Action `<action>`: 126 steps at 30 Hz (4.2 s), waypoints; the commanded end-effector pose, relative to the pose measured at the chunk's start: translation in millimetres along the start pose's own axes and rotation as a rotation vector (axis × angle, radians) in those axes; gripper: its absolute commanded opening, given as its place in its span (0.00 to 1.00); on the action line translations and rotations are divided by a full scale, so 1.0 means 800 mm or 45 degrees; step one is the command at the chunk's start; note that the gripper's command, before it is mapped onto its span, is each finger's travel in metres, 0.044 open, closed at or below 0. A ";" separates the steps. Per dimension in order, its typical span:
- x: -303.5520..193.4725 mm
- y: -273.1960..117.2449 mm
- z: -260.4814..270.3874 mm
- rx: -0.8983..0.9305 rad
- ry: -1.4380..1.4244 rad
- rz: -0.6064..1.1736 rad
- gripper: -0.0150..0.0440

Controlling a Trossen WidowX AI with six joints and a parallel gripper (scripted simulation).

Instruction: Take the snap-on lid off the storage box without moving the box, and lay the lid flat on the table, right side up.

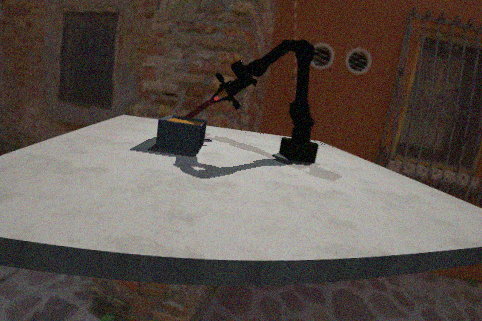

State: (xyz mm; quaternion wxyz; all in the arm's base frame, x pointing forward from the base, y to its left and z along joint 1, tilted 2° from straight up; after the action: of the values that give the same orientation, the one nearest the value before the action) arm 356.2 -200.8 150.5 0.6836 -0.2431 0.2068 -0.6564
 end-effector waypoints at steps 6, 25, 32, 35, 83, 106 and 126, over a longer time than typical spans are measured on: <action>0.000 0.006 -0.006 0.005 -0.001 0.000 0.25; 0.000 0.018 -0.021 0.005 -0.001 0.000 0.25; 0.000 0.023 -0.026 0.005 -0.001 0.000 0.25; 0.000 0.025 -0.029 0.005 -0.001 0.001 0.25; 0.000 0.056 -0.066 0.005 -0.001 0.001 0.25; -0.001 0.071 -0.084 0.004 0.000 0.001 0.25; -0.001 0.084 -0.099 0.004 0.000 0.001 0.25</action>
State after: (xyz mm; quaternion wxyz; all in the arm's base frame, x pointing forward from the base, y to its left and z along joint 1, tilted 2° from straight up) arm 364.1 -207.1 59.5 0.6852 -0.2377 0.1929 -0.6609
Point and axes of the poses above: the point midway between the two fingers, 35 mm back from their tips, its own y axis out along the fingers, its own z axis across the jaws, x = y × z, the point moved 1 cm from there along -y, back along the fingers
